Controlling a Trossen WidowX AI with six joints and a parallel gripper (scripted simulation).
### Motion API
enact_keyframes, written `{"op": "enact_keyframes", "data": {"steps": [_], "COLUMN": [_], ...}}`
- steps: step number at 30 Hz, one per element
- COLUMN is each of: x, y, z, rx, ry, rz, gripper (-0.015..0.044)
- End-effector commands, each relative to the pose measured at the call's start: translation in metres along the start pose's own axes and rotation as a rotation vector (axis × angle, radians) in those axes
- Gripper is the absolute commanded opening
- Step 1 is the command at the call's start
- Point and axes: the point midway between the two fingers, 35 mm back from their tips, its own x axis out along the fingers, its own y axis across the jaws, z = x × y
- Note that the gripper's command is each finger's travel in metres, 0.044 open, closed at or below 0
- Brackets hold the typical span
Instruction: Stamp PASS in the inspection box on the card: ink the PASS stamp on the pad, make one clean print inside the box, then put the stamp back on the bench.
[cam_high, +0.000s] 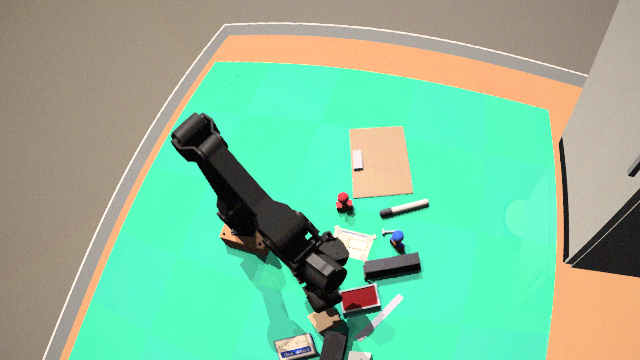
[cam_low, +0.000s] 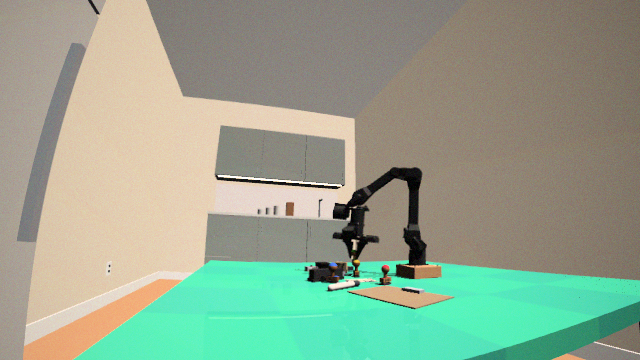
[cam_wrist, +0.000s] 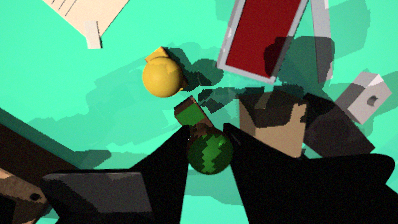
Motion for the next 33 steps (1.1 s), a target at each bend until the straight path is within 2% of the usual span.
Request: {"op": "enact_keyframes", "data": {"steps": [1,33], "x": [-0.005,-0.020], "y": [-0.002,-0.001], "z": [0.001,0.001], "rx": [-0.005,-0.005], "ry": [-0.009,-0.022], "rz": [-0.010,-0.033], "gripper": [0.0000,0.0000]}}
